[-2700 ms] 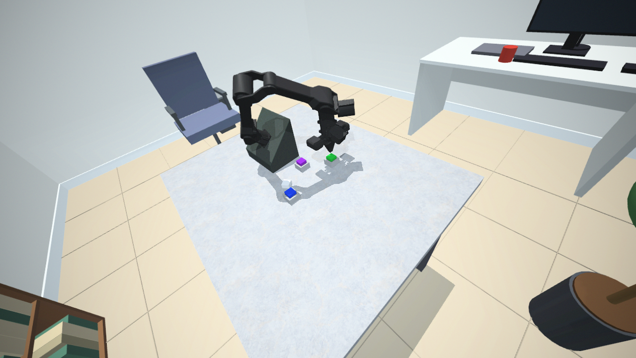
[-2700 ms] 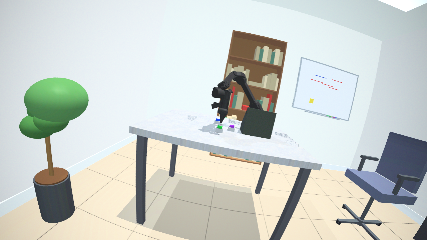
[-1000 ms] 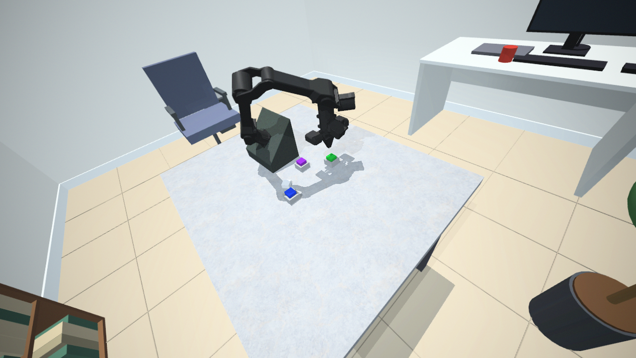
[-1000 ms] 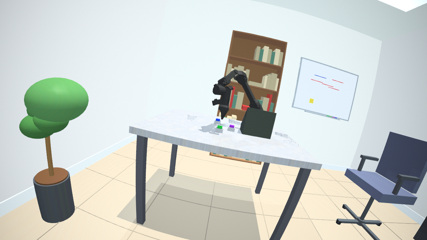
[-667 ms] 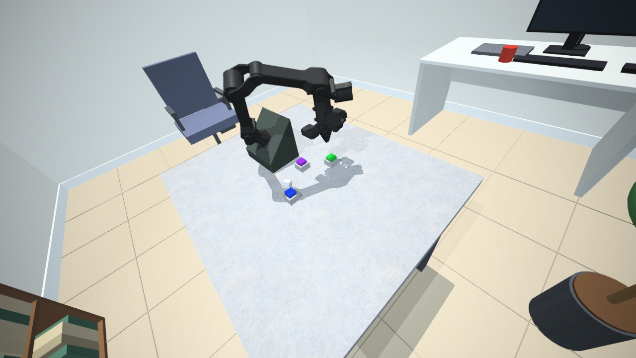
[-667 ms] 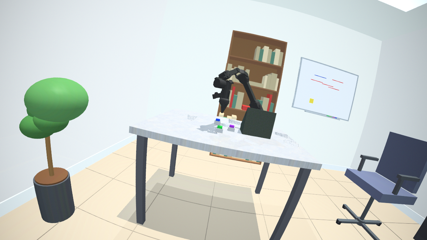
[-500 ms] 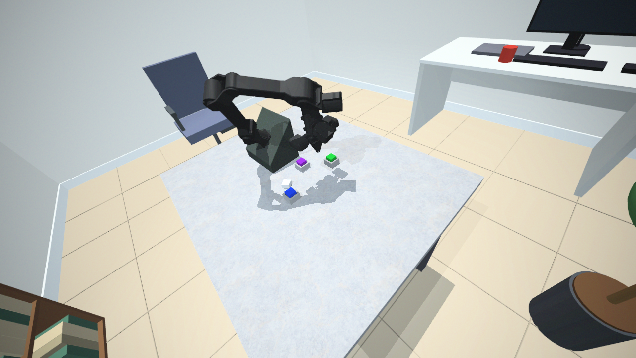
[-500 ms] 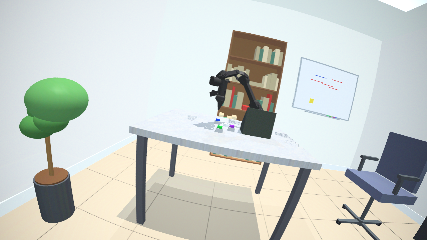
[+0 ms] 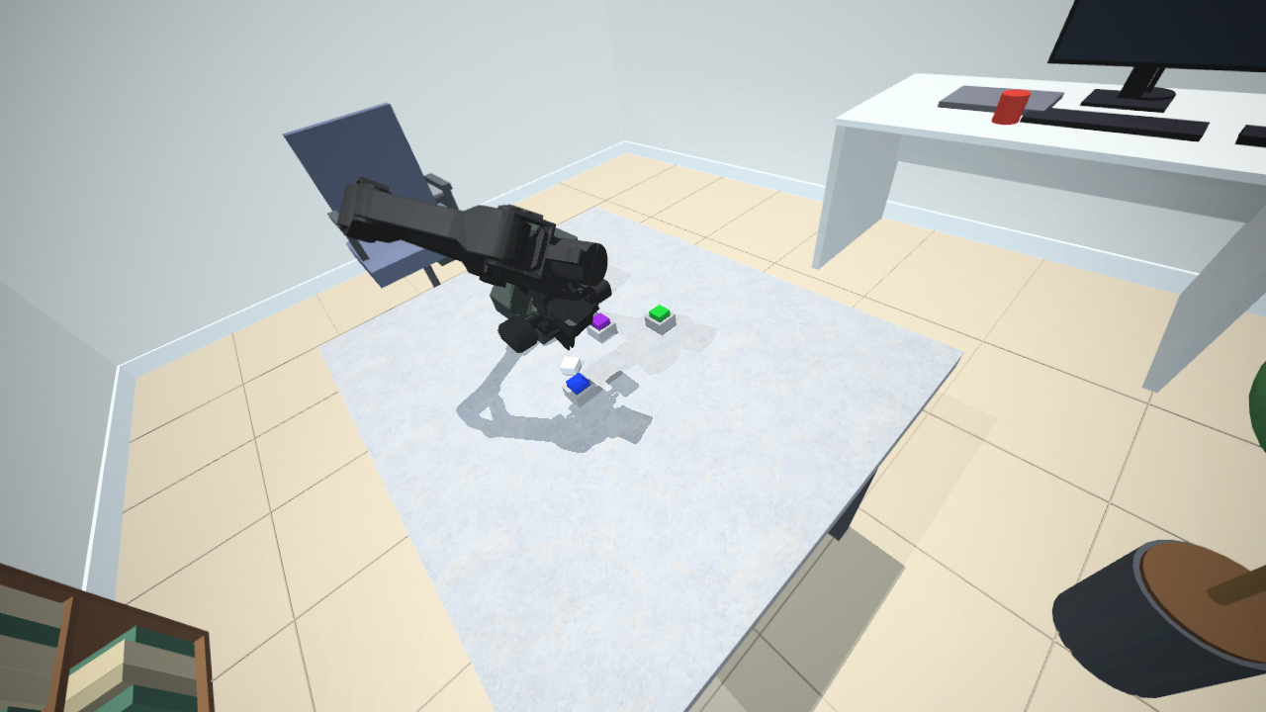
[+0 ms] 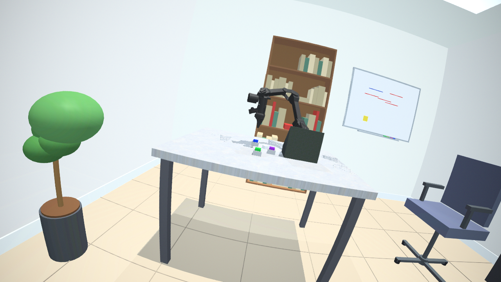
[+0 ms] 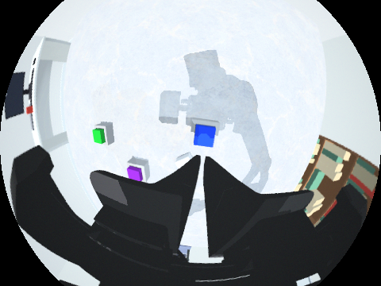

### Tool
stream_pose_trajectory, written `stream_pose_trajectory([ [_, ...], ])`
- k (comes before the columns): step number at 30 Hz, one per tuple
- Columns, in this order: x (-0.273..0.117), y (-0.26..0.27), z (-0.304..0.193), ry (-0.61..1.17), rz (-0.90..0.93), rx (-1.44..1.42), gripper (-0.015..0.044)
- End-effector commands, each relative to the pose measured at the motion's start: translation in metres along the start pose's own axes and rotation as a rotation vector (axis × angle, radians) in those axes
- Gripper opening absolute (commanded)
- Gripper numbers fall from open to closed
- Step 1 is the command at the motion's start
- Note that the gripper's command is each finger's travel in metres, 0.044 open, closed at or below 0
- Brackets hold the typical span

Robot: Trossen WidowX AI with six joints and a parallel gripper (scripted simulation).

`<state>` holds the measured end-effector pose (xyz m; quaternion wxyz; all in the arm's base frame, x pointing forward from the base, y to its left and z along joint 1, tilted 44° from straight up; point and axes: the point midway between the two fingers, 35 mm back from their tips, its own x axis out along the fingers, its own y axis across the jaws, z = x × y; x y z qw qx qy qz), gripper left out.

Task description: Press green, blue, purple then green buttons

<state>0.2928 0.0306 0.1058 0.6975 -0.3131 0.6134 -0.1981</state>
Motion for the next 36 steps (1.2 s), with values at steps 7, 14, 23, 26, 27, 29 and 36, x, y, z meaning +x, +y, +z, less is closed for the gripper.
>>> stream_pose_trajectory([
  [7,0.057,-0.006,-0.003,0.004,-0.013,-0.002,0.0020],
  [14,0.066,-0.006,-0.003,0.004,-0.013,-0.002,0.0020],
  [23,0.080,-0.007,-0.003,0.004,-0.013,-0.002,0.0020],
  [26,0.085,-0.007,-0.003,0.004,-0.014,-0.002,0.0020],
  [27,0.086,-0.007,-0.003,0.004,-0.014,-0.002,0.0020],
  [29,0.089,-0.007,-0.003,0.004,-0.014,-0.002,0.0020],
  [36,0.092,-0.007,-0.003,0.004,-0.014,-0.002,0.0020],
])
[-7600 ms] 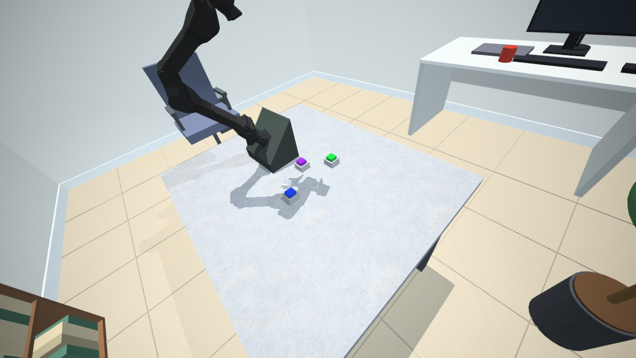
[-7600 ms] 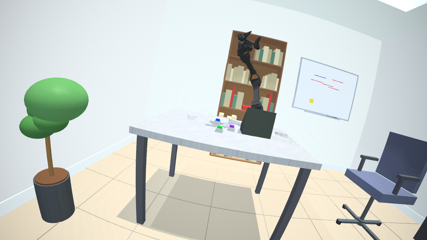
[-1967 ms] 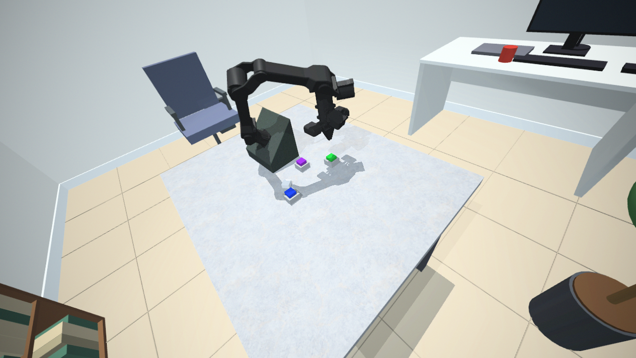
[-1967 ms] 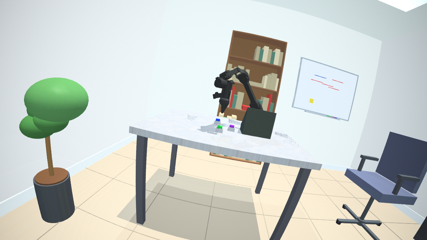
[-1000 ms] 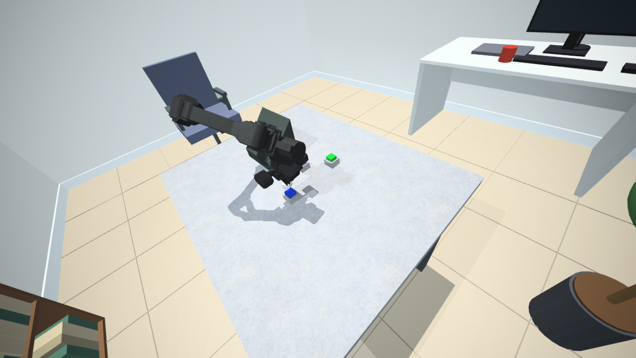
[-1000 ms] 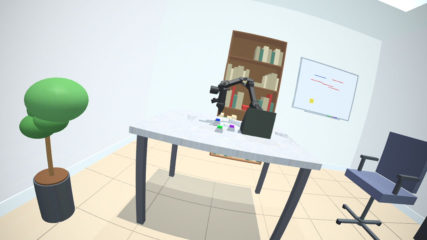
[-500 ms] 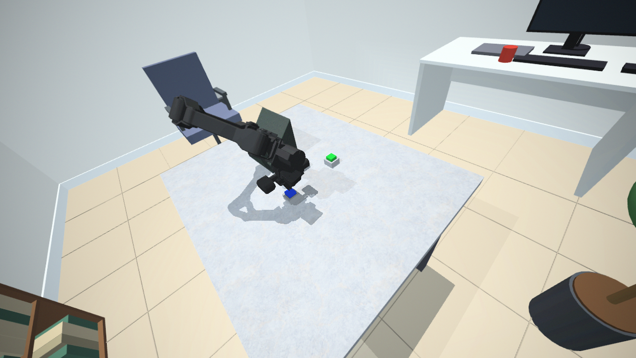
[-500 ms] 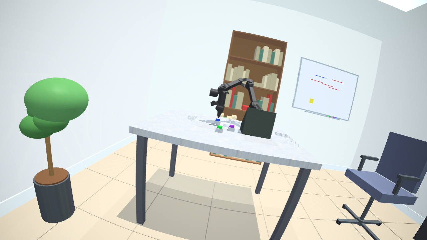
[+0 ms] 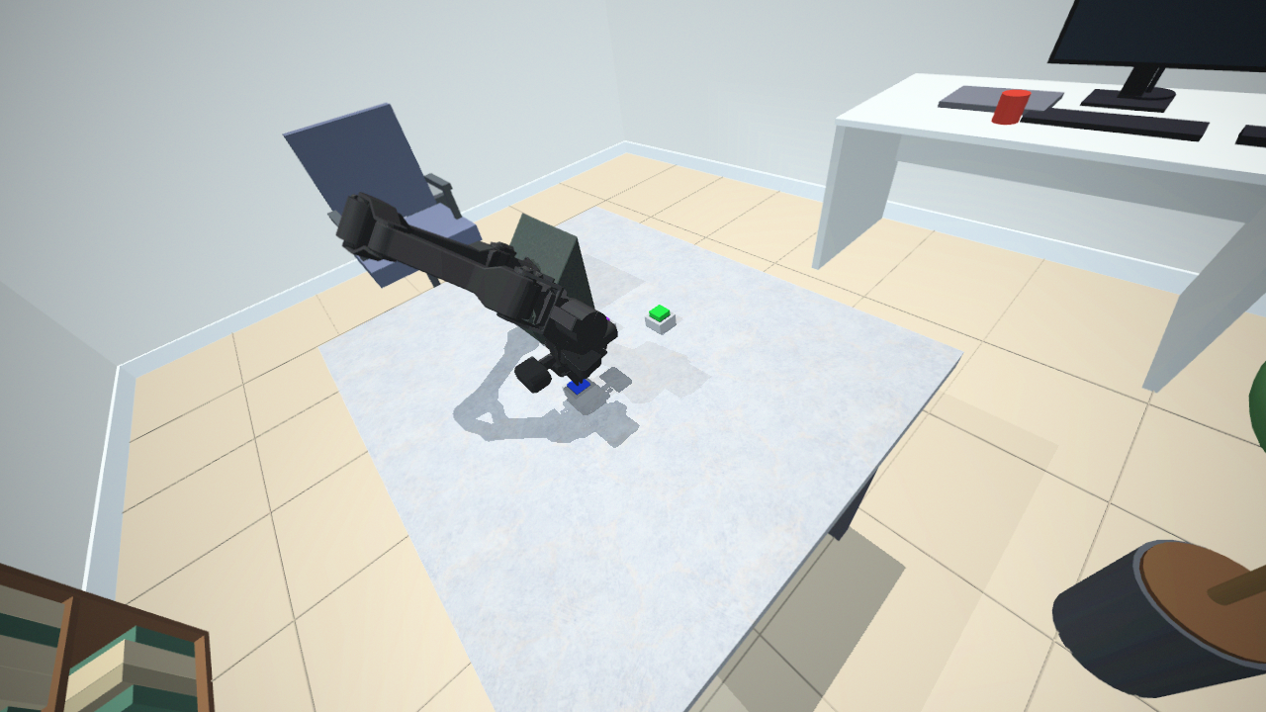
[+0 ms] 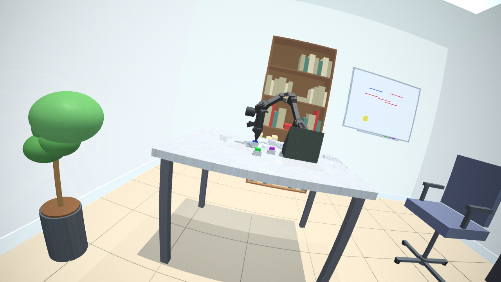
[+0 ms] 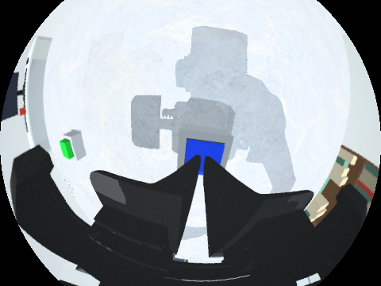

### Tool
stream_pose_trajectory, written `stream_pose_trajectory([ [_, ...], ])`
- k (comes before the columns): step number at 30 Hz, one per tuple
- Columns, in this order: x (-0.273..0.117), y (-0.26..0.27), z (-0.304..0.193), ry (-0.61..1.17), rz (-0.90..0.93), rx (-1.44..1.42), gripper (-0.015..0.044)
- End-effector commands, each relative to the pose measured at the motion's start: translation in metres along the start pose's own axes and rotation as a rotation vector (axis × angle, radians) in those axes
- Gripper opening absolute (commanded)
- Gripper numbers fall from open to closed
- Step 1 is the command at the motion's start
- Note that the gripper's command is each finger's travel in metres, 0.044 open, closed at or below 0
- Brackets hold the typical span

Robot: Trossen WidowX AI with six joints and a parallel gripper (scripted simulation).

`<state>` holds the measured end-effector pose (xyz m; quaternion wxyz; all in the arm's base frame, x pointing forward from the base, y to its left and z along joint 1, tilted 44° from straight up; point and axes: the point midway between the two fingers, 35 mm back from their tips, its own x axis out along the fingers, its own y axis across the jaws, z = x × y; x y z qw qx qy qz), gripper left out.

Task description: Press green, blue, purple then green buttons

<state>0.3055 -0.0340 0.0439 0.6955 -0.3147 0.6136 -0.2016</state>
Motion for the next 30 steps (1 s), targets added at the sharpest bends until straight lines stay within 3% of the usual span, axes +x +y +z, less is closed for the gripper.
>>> stream_pose_trajectory([
  [1,0.002,-0.001,0.000,0.000,-0.007,-0.003,0.0020],
  [13,-0.002,0.000,0.000,0.000,0.000,0.000,0.0020],
  [16,-0.030,0.000,0.000,0.000,-0.004,-0.003,0.0020],
  [21,-0.036,0.000,0.000,0.000,-0.005,-0.003,0.0020],
  [26,-0.092,0.000,0.000,0.001,-0.002,-0.004,0.0020],
  [30,-0.095,0.000,0.000,0.001,-0.002,-0.004,0.0020],
])
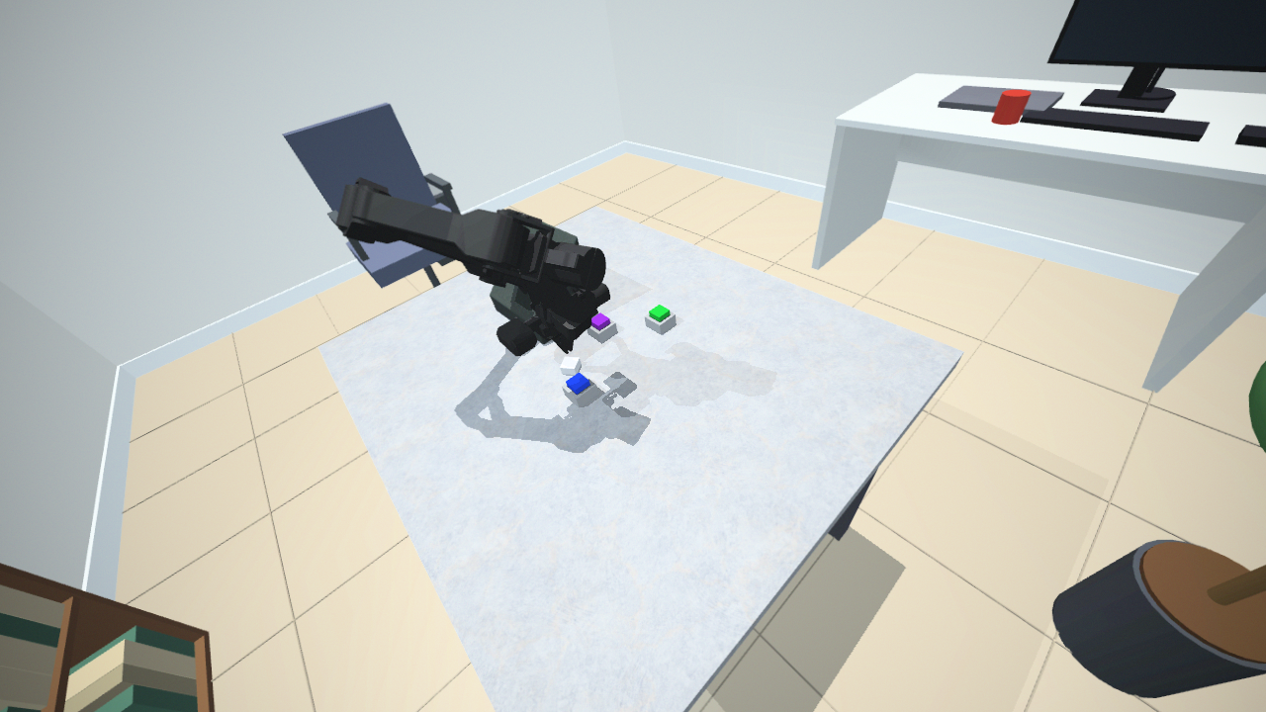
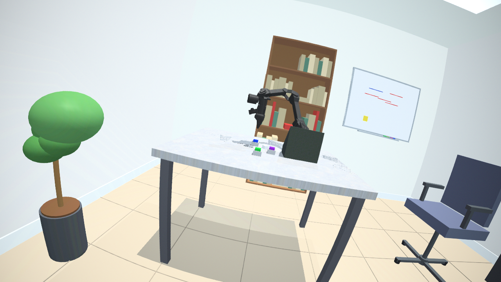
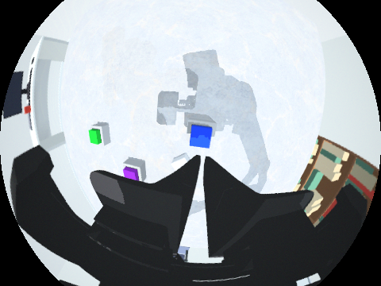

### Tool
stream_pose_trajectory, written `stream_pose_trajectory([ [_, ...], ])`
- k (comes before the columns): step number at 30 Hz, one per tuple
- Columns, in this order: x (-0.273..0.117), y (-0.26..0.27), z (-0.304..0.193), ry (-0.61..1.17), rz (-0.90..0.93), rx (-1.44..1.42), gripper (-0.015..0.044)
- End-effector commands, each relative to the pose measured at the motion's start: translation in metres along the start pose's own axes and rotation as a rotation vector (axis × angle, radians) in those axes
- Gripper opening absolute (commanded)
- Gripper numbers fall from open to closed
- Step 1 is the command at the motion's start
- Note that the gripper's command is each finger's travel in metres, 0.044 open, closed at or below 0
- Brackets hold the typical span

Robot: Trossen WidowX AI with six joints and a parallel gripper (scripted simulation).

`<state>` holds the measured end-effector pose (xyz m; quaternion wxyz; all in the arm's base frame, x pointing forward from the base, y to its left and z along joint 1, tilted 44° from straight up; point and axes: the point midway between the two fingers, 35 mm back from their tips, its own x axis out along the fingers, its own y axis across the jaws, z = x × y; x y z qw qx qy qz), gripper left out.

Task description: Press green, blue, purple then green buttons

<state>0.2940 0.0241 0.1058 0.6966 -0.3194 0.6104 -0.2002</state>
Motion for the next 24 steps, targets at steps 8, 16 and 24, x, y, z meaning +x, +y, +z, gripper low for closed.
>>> stream_pose_trajectory([
  [8,-0.016,0.088,-0.047,0.008,0.038,-0.007,0.0020],
  [16,-0.011,0.144,-0.114,0.014,0.011,-0.001,0.0020],
  [24,0.041,0.144,-0.114,0.013,0.010,-0.001,0.0020],
])
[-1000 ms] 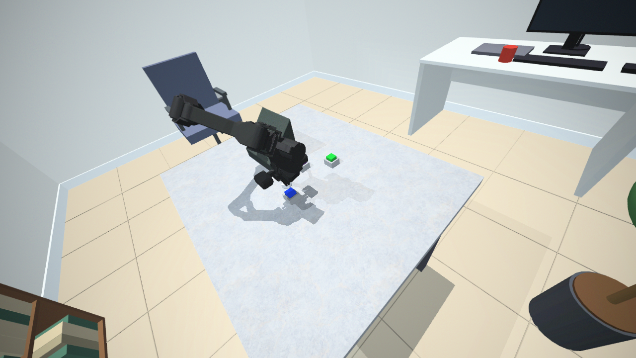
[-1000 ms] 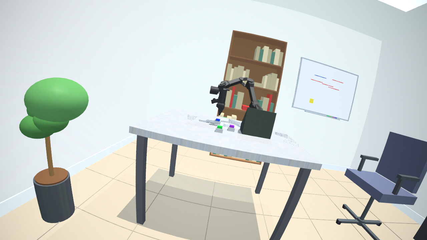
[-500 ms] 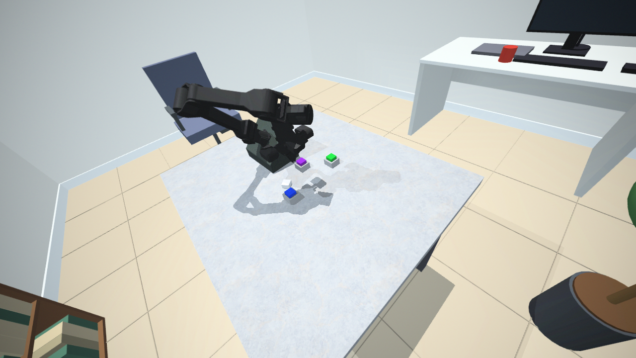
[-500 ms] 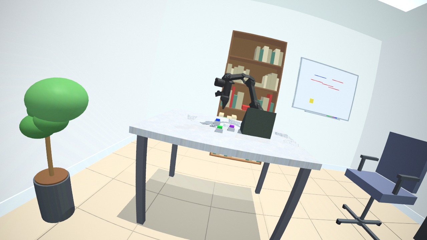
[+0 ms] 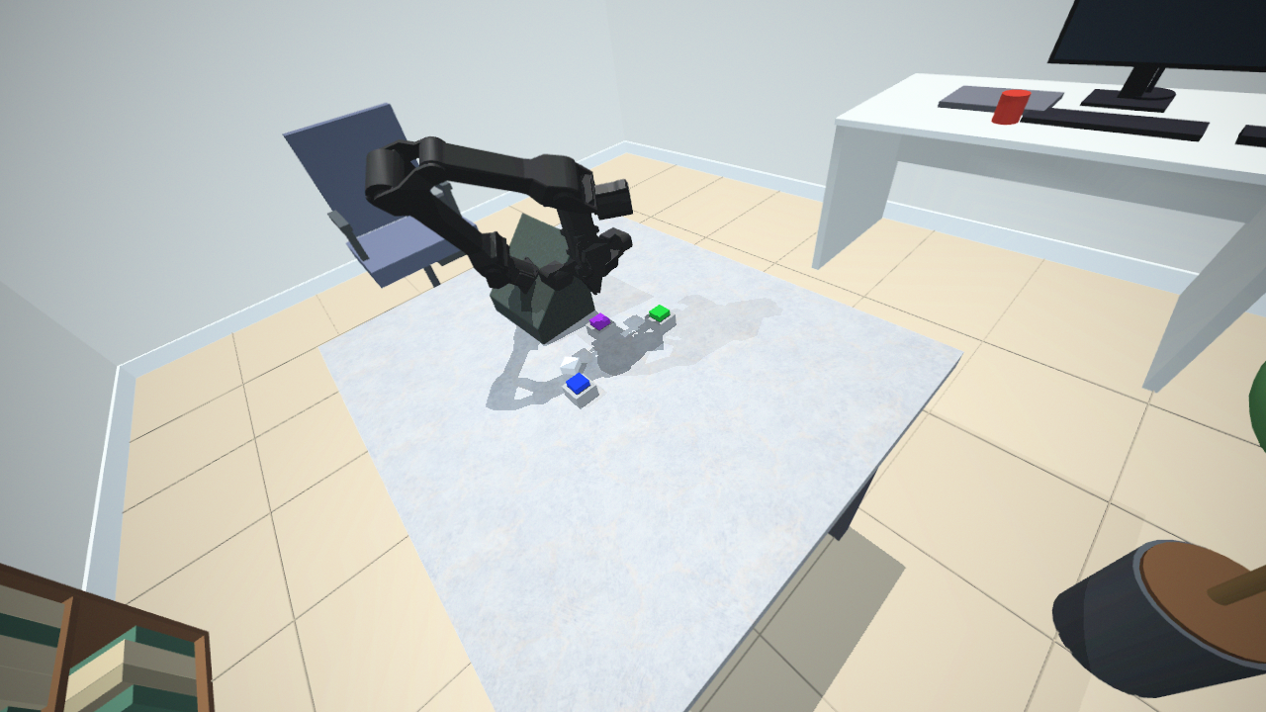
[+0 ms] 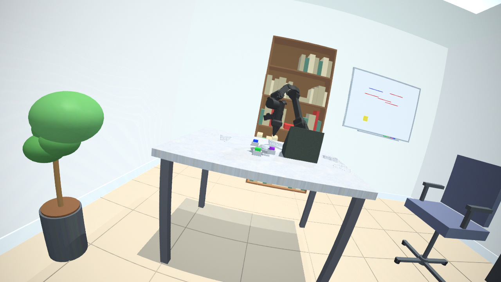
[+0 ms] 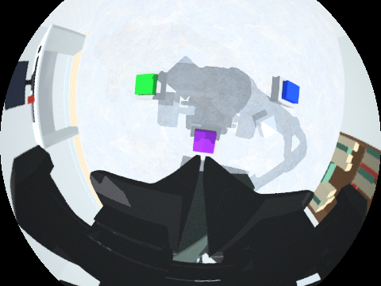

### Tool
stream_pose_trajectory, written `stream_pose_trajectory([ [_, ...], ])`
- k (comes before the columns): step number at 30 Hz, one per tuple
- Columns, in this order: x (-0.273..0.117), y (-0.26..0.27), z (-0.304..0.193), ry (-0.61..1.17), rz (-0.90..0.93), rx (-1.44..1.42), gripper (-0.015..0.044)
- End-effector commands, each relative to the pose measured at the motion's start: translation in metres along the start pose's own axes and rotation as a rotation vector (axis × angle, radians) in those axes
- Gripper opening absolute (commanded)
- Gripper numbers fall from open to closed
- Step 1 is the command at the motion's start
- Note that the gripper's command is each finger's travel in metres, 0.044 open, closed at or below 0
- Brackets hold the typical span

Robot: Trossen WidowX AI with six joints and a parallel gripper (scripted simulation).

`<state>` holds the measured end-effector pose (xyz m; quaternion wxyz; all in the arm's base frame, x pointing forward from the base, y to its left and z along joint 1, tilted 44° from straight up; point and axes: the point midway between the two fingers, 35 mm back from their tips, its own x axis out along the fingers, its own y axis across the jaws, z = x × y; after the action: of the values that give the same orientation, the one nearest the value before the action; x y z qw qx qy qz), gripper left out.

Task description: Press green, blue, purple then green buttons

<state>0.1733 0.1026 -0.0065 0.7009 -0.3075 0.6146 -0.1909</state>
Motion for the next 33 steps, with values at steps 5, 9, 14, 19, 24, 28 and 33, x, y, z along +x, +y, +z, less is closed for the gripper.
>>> stream_pose_trajectory([
  [5,0.043,-0.005,-0.007,0.014,-0.023,-0.006,0.0020],
  [9,0.047,-0.005,-0.007,0.013,-0.023,-0.006,0.0020],
  [14,0.056,-0.005,-0.006,0.013,-0.023,-0.006,0.0020],
  [19,0.064,-0.005,-0.007,0.013,-0.023,-0.006,0.0020],
  [24,0.072,-0.006,-0.007,0.013,-0.024,-0.006,0.0020],
  [28,0.076,-0.006,-0.007,0.013,-0.025,-0.006,0.0020],
  [33,0.076,-0.006,-0.007,0.013,-0.025,-0.006,0.0020],
])
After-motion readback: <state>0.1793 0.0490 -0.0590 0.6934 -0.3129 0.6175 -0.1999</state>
